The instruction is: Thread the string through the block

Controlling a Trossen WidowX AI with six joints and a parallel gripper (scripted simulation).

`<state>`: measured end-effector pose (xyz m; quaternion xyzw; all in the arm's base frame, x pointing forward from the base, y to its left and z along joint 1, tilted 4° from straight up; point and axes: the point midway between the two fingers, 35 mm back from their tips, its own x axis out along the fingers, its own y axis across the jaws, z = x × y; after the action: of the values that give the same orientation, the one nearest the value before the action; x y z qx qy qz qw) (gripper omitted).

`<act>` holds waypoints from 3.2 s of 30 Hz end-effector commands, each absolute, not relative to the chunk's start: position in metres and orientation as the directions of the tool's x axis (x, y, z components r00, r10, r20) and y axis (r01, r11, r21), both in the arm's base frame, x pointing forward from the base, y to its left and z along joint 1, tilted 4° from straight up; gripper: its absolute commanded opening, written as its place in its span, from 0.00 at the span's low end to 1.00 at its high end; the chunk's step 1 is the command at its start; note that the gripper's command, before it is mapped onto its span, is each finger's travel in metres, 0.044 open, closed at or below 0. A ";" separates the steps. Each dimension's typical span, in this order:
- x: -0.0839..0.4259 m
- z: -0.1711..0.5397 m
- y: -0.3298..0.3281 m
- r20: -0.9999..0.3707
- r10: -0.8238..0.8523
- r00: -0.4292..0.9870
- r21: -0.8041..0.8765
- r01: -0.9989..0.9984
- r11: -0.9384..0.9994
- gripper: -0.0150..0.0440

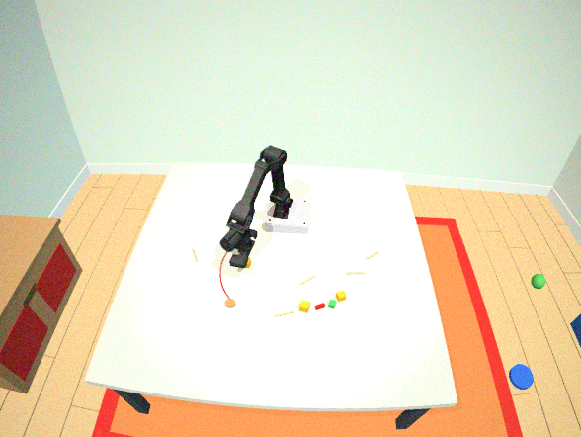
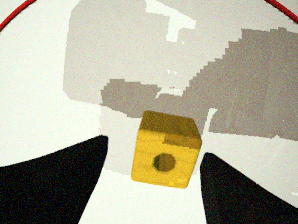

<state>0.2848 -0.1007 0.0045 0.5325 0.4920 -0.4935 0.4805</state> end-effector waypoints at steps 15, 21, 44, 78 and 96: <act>0.281 -0.005 -0.099 -0.999 0.053 0.010 0.007 0.998 -0.057 0.66; 0.281 -0.005 -0.099 -0.999 0.053 0.010 0.007 0.998 -0.057 0.66; 0.281 -0.005 -0.099 -0.999 0.053 0.010 0.007 0.998 -0.057 0.66; 0.281 -0.005 -0.099 -0.999 0.053 0.010 0.007 0.998 -0.057 0.66; 0.282 -0.003 -0.099 -0.998 0.055 0.015 0.012 0.998 -0.054 0.25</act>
<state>0.2815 -0.0991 -0.0031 0.5304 0.4965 -0.4959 0.4757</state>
